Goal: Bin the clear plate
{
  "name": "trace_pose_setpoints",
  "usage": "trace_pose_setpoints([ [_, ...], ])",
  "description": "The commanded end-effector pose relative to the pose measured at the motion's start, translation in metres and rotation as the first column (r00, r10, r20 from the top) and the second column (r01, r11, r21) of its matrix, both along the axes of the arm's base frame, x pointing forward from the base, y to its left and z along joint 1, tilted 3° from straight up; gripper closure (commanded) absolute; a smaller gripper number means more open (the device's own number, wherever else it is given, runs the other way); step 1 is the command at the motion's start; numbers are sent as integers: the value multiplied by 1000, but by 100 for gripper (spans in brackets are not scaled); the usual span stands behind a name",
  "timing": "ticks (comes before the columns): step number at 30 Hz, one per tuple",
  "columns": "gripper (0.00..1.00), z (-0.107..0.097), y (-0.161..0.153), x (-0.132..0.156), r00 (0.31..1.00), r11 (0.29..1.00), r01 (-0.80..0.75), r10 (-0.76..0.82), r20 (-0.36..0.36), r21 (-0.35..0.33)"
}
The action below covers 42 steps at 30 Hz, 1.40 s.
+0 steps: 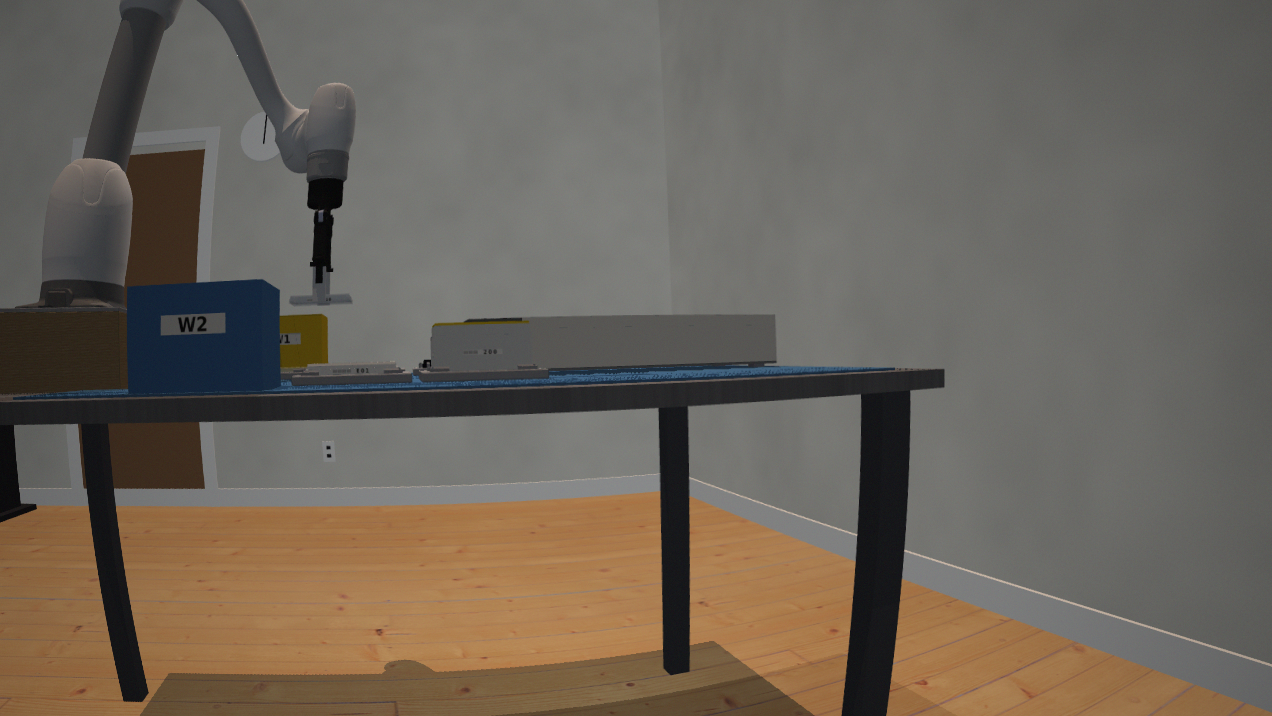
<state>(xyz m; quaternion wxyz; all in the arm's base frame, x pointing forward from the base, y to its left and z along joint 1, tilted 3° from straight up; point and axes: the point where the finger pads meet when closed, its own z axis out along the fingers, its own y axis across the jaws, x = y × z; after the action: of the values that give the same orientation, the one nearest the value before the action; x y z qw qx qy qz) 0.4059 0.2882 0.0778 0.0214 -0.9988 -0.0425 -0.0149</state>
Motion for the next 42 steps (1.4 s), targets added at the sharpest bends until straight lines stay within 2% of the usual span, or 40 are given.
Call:
trace_pose_setpoints([
  [1,90,0,3,-4,1000,1000,0,0,0,0],
  [42,90,0,56,-88,1000,1000,0,0,0,0],
])
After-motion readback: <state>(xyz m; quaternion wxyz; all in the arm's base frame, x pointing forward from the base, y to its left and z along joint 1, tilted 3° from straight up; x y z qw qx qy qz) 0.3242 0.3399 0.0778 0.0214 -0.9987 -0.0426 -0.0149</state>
